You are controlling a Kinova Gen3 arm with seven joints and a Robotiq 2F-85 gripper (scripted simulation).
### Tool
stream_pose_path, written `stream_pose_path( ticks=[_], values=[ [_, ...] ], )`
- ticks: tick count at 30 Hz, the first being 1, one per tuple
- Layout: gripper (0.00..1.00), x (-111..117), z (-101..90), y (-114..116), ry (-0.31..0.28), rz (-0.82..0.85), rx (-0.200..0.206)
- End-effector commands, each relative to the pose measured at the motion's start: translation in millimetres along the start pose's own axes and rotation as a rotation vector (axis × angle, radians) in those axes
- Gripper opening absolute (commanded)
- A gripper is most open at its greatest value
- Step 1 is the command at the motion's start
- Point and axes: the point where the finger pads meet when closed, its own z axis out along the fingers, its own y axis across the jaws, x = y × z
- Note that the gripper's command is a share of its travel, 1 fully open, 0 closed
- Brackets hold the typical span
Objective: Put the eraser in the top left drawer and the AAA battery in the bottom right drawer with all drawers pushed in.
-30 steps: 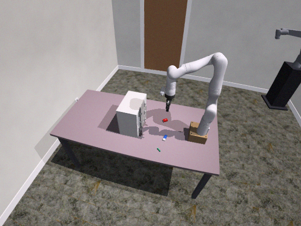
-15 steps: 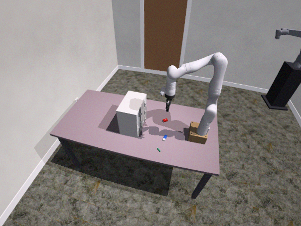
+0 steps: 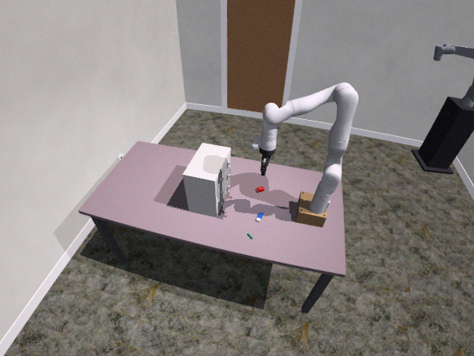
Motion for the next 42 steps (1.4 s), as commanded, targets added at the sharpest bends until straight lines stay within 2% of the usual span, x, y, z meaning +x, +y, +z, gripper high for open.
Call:
stream_pose_path(
  ticks=[1,11,26,42],
  values=[
    [1.0,0.5,-0.7,-0.2,0.002,0.011,0.0],
    [1.0,1.5,-1.8,-0.2,0.001,0.082,0.001],
    [1.0,4.4,-5.0,-0.1,-0.001,0.298,0.002],
    [1.0,9.8,-11.1,0.1,-0.004,0.696,0.002]
  ],
)
